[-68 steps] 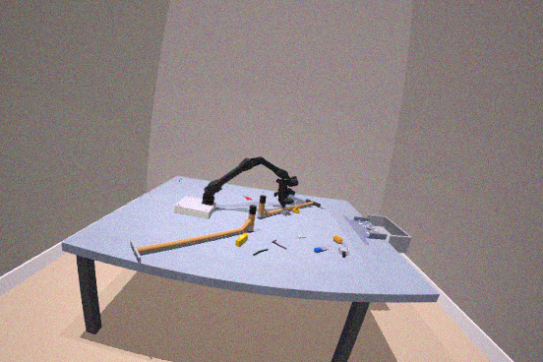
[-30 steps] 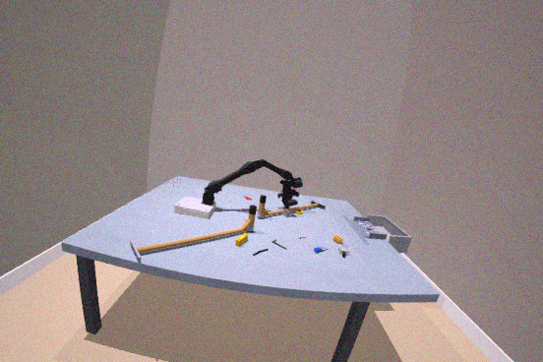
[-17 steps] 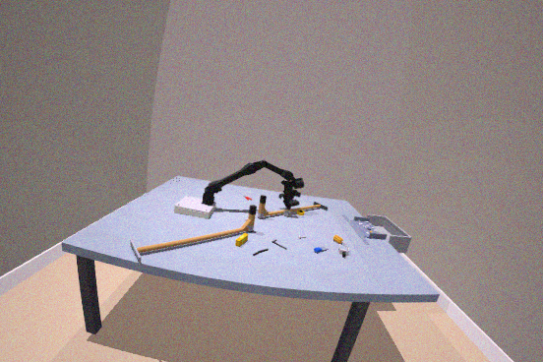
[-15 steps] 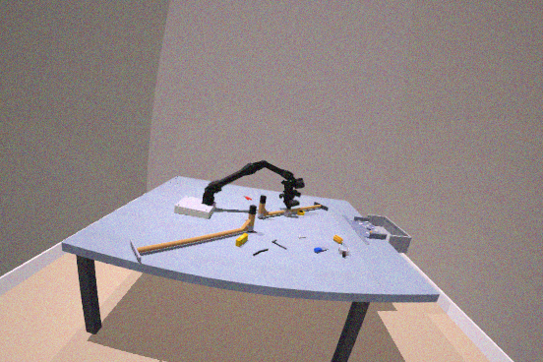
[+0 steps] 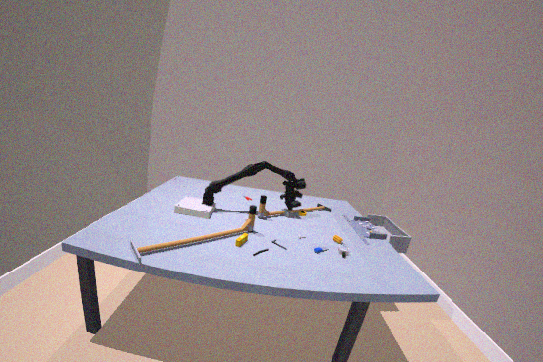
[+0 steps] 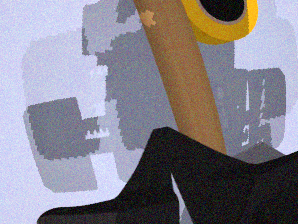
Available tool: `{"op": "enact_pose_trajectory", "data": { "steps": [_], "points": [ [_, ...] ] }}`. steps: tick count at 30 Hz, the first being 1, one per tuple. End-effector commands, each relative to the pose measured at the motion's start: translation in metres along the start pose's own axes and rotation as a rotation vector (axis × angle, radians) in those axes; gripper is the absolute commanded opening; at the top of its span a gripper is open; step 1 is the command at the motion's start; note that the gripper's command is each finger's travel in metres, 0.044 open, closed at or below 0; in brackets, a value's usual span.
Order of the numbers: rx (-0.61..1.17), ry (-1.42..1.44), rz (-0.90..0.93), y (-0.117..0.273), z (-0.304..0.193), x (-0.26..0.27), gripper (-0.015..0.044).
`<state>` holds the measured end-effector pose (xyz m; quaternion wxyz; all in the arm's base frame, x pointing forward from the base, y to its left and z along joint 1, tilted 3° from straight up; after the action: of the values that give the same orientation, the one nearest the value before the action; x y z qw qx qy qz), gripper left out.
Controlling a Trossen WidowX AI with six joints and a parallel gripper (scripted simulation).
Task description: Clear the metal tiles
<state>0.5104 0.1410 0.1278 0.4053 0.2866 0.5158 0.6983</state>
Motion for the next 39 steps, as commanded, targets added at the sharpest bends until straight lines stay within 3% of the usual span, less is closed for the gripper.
{"op": "enact_pose_trajectory", "data": {
  "steps": [1,26,39],
  "points": [
    [-0.005,0.0,-0.008,-0.001,0.001,-0.009,0.0],
    [-0.048,0.002,-0.014,0.058,0.005,-0.002,0.0],
    [-0.079,-0.053,-0.026,0.113,0.008,0.037,0.0]
  ]
}}
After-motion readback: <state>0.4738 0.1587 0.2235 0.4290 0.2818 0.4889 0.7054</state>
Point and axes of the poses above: the point midway between the two fingers, 35 mm back from their tips, its own y axis back along the fingers, its own x axis across the jaws, z = x × y, the point moved 8 cm from there along y, back along the fingers, and after that the axes turned 6 degrees about y, right-handed, at the moved point
